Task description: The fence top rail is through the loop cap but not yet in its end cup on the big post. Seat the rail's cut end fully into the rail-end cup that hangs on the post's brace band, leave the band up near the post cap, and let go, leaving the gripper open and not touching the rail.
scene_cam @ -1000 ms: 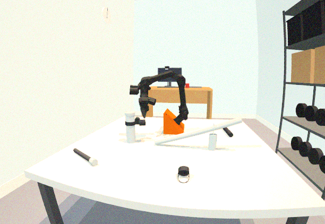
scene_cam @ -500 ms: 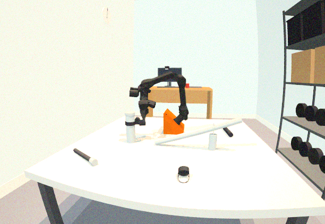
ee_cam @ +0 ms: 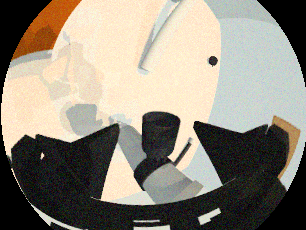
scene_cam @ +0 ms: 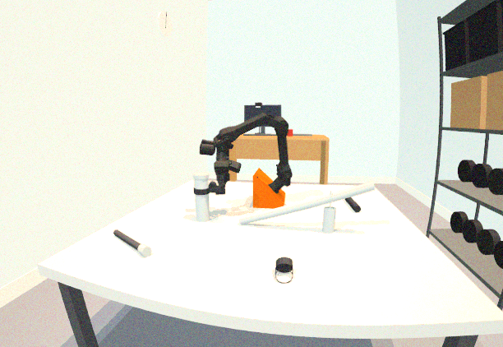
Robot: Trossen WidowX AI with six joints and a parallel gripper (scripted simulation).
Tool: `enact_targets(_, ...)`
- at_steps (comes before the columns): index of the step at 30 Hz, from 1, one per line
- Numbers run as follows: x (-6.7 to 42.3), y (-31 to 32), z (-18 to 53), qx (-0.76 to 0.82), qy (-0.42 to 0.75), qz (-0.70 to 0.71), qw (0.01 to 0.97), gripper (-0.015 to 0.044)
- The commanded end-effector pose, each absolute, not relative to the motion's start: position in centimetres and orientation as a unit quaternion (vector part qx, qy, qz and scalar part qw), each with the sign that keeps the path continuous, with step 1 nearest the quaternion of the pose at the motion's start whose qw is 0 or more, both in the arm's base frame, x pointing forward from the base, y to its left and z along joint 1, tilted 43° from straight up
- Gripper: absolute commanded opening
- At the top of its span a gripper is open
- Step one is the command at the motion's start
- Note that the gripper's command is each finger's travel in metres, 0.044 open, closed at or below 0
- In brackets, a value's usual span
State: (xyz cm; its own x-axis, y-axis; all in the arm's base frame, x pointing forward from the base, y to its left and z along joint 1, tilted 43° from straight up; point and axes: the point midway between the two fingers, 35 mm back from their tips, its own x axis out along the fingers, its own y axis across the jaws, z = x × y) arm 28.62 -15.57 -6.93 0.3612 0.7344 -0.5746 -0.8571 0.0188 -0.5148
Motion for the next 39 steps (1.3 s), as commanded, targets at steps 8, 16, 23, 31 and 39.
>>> enact_targets(8,29.2,-13.9,-7.9,-0.416,0.072,0.561,0.712,0.0440)
enact_targets(16,29.5,-13.0,-8.5,-0.415,0.070,0.561,0.713,0.0440)
enact_targets(23,29.5,-12.9,-8.6,-0.415,0.070,0.561,0.713,0.0282)
enact_targets(31,29.5,-12.9,-8.6,-0.415,0.070,0.561,0.713,0.0112)
enact_targets(39,29.9,-12.8,-8.5,-0.408,0.087,0.556,0.719,0.0000)
